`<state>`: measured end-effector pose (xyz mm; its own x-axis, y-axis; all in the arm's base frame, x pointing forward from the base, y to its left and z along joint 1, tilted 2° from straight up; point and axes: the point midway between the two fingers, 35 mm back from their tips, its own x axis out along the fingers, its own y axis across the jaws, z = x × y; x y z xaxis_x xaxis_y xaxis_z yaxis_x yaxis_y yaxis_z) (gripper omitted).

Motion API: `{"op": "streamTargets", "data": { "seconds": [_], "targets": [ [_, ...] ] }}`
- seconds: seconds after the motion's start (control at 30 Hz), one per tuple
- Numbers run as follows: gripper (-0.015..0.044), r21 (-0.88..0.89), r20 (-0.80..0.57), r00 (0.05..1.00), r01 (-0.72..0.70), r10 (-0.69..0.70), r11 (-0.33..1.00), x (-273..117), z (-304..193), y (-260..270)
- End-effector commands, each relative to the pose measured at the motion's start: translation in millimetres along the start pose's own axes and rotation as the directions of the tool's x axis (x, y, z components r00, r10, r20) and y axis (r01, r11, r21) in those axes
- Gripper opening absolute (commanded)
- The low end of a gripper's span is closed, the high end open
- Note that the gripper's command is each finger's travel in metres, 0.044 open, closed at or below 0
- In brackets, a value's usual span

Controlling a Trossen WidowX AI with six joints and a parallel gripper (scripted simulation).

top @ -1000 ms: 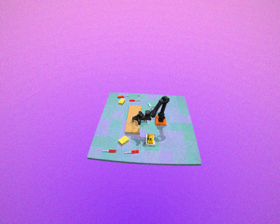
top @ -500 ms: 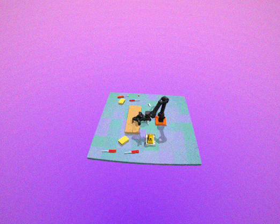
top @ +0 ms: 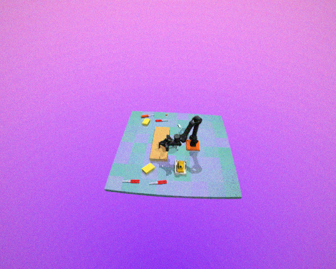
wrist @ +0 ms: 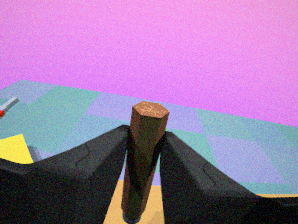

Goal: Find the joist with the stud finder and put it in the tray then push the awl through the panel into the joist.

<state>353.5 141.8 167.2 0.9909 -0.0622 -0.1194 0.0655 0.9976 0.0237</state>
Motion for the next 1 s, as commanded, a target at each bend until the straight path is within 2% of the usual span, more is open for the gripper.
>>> {"op": "streamTargets", "data": {
  "seconds": [0.0,0.97],
  "targets": [
    [0.0000,0.008,0.004,1.000,0.006,-0.006,1.000,0,-2,-1],
    [0.0000,0.008,0.003,1.000,0.006,-0.006,1.000,3,-30,-1]
  ]
}}
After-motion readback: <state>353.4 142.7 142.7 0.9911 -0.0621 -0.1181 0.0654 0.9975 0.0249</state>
